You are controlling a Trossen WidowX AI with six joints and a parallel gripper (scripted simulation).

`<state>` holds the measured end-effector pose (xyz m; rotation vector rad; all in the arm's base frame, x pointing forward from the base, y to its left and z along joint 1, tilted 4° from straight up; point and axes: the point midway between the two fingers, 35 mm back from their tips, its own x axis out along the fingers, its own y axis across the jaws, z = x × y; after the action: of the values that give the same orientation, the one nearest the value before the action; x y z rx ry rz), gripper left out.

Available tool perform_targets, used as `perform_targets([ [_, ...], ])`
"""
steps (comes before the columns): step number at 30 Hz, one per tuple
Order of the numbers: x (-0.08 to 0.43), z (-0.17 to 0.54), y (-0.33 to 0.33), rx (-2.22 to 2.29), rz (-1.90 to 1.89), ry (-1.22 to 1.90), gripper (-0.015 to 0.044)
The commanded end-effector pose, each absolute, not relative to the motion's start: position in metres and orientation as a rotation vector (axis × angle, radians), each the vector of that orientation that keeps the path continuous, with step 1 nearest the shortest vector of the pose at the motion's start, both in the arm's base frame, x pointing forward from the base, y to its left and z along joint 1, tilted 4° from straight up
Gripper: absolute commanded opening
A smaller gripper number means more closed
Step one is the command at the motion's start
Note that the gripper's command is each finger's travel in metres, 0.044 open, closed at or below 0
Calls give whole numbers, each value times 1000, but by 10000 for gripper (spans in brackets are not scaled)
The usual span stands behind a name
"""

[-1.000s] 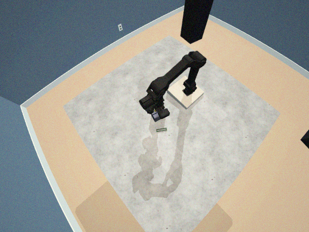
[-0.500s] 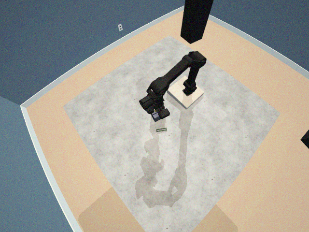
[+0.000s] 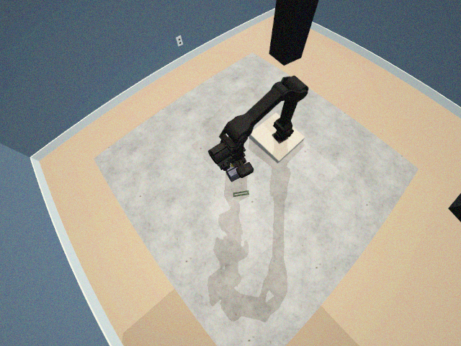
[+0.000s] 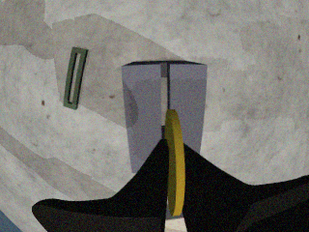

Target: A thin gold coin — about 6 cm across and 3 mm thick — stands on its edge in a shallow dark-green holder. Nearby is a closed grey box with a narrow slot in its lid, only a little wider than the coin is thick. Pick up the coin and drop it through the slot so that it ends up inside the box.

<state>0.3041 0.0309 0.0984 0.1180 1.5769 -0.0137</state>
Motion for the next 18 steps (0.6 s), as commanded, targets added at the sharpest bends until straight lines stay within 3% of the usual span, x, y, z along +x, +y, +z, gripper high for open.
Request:
perform_targets([
  [1, 304, 96, 30, 123, -19, 1580, 0],
  [18, 303, 90, 31, 114, -10, 1580, 0],
])
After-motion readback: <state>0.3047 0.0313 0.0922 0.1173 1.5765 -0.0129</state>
